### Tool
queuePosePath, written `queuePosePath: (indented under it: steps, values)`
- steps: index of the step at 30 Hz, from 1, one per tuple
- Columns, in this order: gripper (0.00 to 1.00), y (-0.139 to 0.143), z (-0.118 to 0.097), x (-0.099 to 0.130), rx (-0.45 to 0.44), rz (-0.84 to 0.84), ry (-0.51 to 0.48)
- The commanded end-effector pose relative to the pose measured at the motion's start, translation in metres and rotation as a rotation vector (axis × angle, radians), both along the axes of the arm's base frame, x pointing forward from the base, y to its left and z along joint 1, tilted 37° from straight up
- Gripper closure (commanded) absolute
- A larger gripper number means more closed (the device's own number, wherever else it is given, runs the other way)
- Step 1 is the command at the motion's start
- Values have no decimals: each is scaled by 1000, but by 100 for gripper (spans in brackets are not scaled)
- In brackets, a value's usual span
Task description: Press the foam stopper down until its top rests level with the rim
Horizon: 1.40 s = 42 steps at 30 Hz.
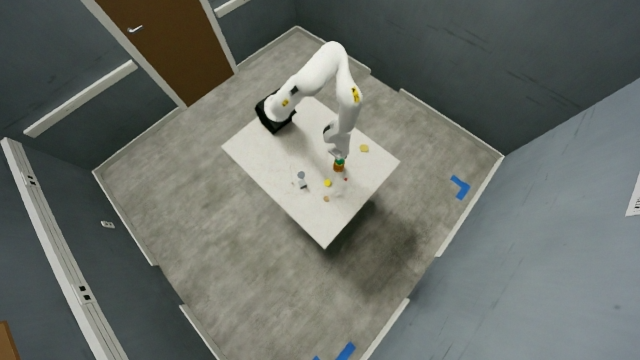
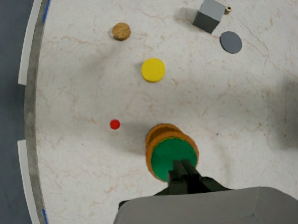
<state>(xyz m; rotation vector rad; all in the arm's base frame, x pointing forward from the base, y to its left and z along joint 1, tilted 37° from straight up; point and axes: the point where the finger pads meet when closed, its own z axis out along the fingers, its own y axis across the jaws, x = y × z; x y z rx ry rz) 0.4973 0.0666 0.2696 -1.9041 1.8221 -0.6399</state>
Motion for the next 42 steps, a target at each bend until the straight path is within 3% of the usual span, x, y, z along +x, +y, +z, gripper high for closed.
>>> queuePosePath:
  steps: [1, 23, 42]
  values:
    - [100, 0, 1, 0, -2, -2, 1]
    - [100, 0, -4, 4, -2, -2, 1]
    - [100, 0, -26, 20, -2, -2, 1]
